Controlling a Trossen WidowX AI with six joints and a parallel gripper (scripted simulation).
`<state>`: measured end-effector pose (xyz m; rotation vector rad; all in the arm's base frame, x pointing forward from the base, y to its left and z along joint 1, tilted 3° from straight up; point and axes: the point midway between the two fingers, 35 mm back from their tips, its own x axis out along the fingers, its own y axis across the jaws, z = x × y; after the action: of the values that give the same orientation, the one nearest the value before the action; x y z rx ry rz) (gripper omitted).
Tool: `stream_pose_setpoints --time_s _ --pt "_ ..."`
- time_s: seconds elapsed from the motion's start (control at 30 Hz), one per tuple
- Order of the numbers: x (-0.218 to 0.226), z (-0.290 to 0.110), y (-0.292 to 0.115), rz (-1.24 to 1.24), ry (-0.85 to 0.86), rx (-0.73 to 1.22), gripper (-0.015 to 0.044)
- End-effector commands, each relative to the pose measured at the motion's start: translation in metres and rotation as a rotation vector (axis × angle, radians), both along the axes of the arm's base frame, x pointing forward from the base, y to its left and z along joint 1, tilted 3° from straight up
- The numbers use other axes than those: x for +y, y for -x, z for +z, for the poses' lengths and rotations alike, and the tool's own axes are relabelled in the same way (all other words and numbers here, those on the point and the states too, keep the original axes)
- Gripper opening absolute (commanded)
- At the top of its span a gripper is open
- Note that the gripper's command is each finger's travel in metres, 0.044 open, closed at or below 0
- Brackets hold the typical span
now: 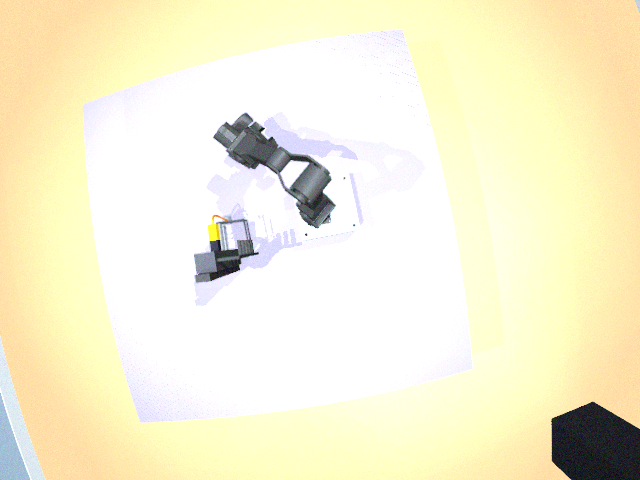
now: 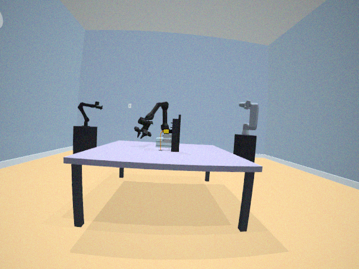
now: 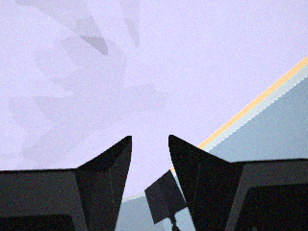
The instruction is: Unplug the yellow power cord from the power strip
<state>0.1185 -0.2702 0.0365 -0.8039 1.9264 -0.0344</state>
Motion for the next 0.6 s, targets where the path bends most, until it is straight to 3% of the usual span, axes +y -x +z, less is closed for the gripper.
stream_pose_setpoints --time_s 0.0,0.57 --pt "0.029 0.013 -0.068 -0.357 -0.012 -0.382 0.0160" --pt "0.083 0.040 -0.132 -0.890 -0.066 -0.707 0.0160"
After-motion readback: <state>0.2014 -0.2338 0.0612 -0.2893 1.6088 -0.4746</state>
